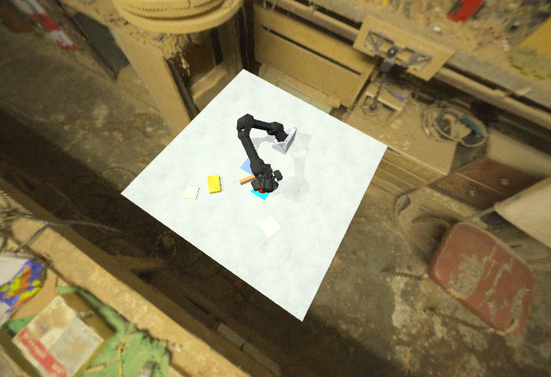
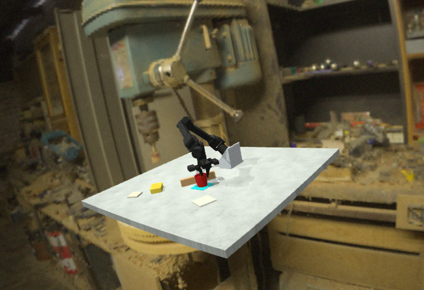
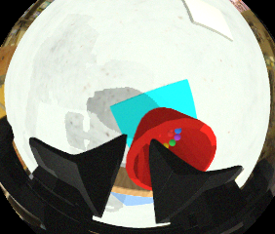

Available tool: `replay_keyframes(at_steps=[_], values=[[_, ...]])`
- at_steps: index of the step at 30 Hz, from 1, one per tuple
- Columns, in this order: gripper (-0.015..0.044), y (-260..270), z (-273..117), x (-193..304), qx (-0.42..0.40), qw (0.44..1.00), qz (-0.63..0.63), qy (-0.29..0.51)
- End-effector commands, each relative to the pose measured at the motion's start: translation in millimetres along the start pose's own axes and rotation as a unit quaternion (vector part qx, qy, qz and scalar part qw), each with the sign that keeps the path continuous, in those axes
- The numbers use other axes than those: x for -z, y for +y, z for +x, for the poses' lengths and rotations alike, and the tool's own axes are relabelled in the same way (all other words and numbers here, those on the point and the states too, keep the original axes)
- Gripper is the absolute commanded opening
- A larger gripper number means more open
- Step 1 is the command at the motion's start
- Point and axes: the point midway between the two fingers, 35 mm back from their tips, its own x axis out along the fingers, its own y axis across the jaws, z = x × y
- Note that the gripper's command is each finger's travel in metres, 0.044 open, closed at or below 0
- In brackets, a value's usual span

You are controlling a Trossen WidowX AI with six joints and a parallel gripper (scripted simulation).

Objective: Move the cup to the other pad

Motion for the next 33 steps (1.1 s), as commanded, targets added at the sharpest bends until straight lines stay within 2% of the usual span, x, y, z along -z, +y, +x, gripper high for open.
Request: replay_keyframes(at_steps=[1,33], values=[[0.0128,-0.3,-0.2,0.0,0.0,1.0,0.001,0.0],[0.0128,1.0,-47.4,-0.9,0.0,1.0,-0.004,0.002]])
